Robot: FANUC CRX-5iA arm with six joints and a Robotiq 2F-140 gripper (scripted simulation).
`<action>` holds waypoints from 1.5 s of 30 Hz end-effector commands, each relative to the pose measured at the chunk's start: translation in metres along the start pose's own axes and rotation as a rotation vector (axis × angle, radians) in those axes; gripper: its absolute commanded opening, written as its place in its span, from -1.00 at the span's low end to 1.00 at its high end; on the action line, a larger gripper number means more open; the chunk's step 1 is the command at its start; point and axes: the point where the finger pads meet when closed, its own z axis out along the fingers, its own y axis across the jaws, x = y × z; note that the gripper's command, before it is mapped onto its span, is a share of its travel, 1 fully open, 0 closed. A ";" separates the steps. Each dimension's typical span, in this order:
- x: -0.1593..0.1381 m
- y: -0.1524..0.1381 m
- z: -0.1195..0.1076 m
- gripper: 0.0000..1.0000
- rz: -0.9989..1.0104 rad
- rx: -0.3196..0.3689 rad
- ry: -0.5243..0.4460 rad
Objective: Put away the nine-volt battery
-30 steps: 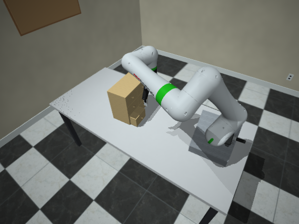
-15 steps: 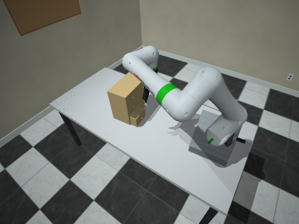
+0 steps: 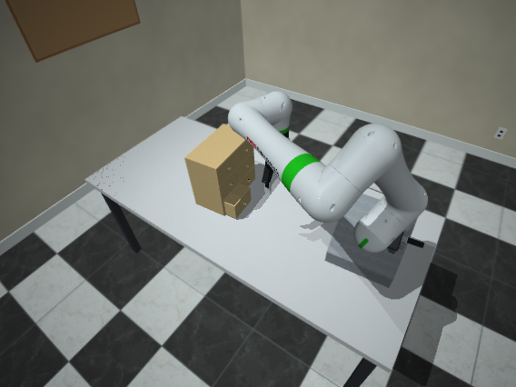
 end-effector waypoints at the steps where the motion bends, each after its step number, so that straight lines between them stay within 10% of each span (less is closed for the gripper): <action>1: 0.037 -0.003 0.018 1.00 0.001 0.000 0.001; 27: 0.063 -0.005 0.039 1.00 0.001 -0.001 -0.074; 45: 0.019 -0.004 0.082 1.00 0.000 -0.001 -0.604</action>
